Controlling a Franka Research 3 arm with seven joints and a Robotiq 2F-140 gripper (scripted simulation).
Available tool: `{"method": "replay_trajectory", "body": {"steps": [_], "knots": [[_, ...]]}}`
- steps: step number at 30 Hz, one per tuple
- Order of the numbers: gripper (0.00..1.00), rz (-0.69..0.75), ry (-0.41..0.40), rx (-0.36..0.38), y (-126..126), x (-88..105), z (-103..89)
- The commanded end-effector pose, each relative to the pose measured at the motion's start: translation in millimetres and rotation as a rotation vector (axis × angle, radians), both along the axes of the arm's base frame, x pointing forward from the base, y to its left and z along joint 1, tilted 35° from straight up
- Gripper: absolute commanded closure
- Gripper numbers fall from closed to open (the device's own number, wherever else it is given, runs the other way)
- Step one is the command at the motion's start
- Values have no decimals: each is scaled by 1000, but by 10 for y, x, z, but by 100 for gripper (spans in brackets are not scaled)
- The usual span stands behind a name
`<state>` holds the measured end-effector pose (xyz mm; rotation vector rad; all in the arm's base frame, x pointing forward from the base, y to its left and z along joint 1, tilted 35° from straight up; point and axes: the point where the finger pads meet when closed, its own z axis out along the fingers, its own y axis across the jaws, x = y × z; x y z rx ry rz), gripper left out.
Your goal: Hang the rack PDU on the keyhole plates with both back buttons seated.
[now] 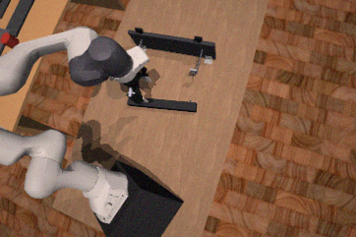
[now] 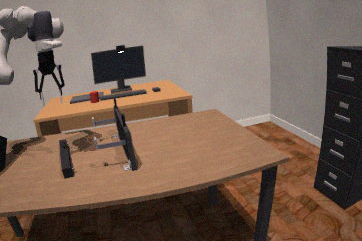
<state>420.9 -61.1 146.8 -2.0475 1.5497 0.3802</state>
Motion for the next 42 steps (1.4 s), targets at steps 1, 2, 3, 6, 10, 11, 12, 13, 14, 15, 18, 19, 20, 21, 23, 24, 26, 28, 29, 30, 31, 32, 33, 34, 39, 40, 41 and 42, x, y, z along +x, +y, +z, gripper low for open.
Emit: {"method": "replay_trajectory", "body": {"steps": [1,2,3,6,10,11,12,13,14,15,18,19,20,21,23,24,26,28,29,30,31,32,33,34,39,40,41,42], "knots": [[45,1,-6,-1,-6,8,2],[45,1,-6,-1,-6,8,2],[45,1,-6,-1,-6,8,2],[45,1,-6,-1,-6,8,2],[45,1,-6,-1,-6,8,2],[45,1,-6,-1,-6,8,2],[45,1,-6,-1,-6,8,2],[45,1,-6,-1,-6,8,2],[45,1,-6,-1,-6,8,2],[45,1,-6,-1,-6,8,2],[45,1,-6,-1,-6,8,2],[45,1,-6,-1,-6,8,2],[45,1,-6,-1,-6,8,2],[45,1,-6,-1,-6,8,2],[45,1,-6,-1,-6,8,2],[45,1,-6,-1,-6,8,2],[45,1,-6,-1,-6,8,2],[45,1,-6,-1,-4,8,-1],[45,1,-6,-1,-1,9,-5],[45,1,-6,-1,3,9,-11],[45,1,-6,-2,9,11,-20],[45,1,-6,-2,17,12,-32],[45,1,-6,-2,28,14,-47],[45,1,-6,-2,41,17,-66],[45,1,-6,-2,116,31,-174],[45,1,-6,-2,116,31,-174],[45,1,-6,-2,141,36,-210],[45,1,-6,-2,168,41,-249]]}}
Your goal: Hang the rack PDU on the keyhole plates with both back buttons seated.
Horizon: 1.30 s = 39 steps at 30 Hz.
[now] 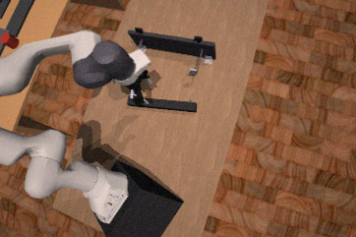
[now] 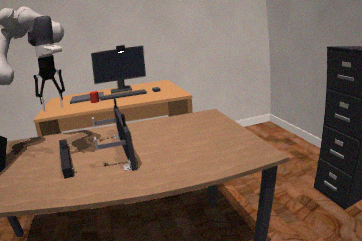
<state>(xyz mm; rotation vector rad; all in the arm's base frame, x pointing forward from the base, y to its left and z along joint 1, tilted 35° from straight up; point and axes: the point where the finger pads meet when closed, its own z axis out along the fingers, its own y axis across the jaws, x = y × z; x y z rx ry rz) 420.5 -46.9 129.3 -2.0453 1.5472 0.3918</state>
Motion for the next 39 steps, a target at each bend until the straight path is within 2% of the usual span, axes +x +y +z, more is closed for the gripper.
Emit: {"method": "replay_trajectory", "body": {"steps": [1,13,15,24,30,39], "knots": [[45,-1,-11,-8,55,51,-117],[45,-1,-11,-8,473,132,-719],[45,-1,-11,-8,473,132,-719],[45,-1,-11,-8,714,178,-1066],[45,-1,-11,-8,808,197,-1203],[45,-1,-11,-8,851,205,-1264]]}}
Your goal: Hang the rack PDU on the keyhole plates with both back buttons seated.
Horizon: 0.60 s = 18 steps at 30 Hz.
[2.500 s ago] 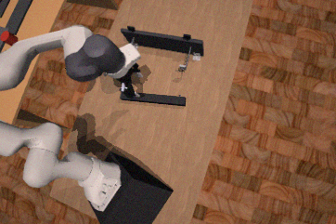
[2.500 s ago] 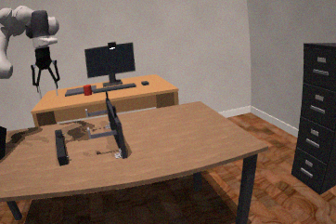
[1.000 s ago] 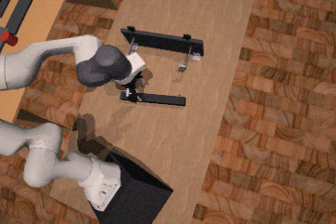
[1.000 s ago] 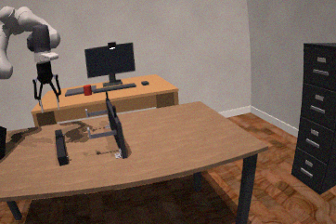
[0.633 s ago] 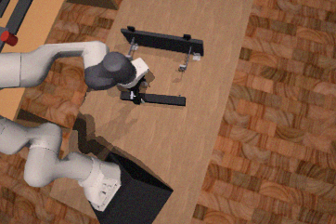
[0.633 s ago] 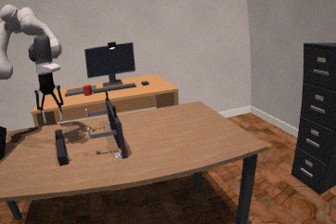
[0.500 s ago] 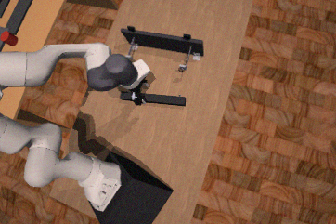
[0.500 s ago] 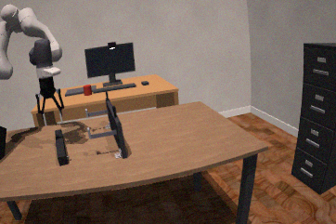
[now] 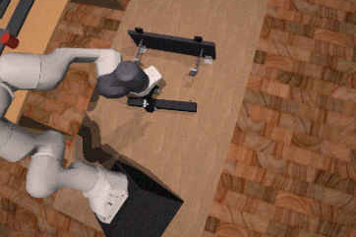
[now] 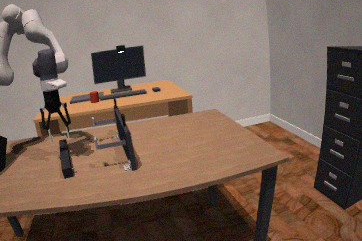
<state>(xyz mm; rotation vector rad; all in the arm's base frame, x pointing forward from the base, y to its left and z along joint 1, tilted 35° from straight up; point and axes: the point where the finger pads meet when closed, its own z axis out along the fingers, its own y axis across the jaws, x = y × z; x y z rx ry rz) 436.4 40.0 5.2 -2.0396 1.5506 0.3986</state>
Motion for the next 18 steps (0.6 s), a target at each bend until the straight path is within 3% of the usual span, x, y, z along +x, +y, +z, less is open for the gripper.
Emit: {"method": "replay_trajectory", "body": {"steps": [1,11,18], "knots": [[45,2,-16,-13,-17,46,-25],[45,2,-16,-13,11,51,-65],[45,2,-16,-13,197,83,-331]]}}
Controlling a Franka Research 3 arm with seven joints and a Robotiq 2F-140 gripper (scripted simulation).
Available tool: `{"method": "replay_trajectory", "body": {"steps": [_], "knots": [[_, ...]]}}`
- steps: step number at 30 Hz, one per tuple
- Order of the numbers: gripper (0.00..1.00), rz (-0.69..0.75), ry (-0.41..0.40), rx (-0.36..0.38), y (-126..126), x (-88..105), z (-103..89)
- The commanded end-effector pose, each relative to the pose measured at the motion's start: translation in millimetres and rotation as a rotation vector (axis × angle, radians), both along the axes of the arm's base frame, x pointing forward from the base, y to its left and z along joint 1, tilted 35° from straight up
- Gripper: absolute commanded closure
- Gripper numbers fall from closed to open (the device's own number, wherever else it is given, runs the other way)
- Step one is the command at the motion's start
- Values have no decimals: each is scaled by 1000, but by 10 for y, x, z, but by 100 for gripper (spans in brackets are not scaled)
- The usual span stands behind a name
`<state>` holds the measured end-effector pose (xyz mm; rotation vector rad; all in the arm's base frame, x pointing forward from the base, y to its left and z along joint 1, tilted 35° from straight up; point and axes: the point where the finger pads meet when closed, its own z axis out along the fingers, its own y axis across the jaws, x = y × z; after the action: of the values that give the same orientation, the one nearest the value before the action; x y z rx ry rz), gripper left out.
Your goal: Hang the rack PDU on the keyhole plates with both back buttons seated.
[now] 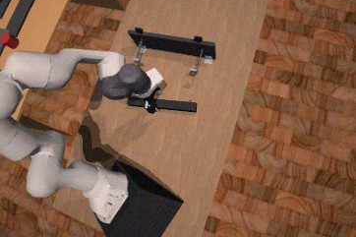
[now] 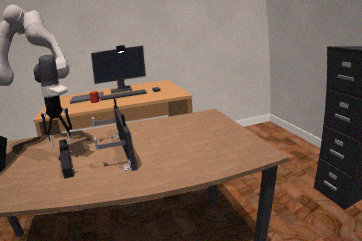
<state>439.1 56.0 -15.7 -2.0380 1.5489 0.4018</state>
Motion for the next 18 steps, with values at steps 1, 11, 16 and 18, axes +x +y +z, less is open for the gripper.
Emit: {"method": "replay_trajectory", "body": {"steps": [1,11,16,18], "knots": [[45,1,-16,-16,71,63,-171],[45,1,-16,-16,279,99,-468],[45,1,-16,-16,303,103,-502],[45,1,-16,-16,303,103,-502]]}}
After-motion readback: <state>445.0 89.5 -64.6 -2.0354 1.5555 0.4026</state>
